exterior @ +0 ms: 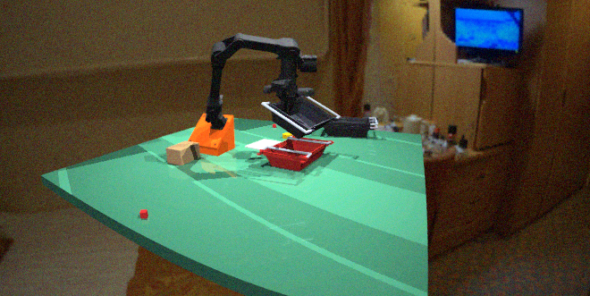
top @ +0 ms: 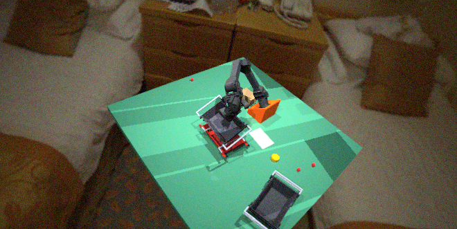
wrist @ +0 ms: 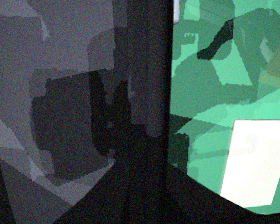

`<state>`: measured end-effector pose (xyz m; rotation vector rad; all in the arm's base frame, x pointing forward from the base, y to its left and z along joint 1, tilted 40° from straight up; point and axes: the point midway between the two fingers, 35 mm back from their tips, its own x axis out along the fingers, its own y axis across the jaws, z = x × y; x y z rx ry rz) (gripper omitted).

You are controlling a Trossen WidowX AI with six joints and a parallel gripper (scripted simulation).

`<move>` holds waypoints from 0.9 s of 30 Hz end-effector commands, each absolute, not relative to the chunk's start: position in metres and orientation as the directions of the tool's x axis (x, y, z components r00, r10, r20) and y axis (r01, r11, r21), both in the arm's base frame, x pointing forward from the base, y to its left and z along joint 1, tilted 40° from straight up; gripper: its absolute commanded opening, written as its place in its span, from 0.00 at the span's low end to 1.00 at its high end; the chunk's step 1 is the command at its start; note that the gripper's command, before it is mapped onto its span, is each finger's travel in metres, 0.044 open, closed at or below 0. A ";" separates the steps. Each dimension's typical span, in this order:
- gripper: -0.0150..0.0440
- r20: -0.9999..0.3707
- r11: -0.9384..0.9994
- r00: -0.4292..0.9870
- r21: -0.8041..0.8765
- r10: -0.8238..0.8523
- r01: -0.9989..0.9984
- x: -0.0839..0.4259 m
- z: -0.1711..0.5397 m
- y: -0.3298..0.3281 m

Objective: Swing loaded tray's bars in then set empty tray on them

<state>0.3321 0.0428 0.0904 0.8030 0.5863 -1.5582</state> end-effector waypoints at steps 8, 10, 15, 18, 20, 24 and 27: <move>0.25 -0.771 -0.131 -0.009 0.097 -0.637 0.987 0.335 0.092 0.047; 0.25 -0.771 -0.131 -0.009 0.097 -0.637 0.987 0.335 0.090 0.045; 0.25 -0.771 -0.131 -0.008 0.097 -0.637 0.987 0.336 0.084 0.040; 0.25 -0.771 -0.131 -0.008 0.097 -0.637 0.987 0.336 0.080 0.037; 0.25 -0.771 -0.131 -0.008 0.098 -0.637 0.987 0.336 0.077 0.035; 0.25 -0.771 -0.131 -0.008 0.098 -0.637 0.987 0.336 0.072 0.030; 0.25 -0.771 -0.131 -0.008 0.098 -0.637 0.987 0.335 0.068 0.027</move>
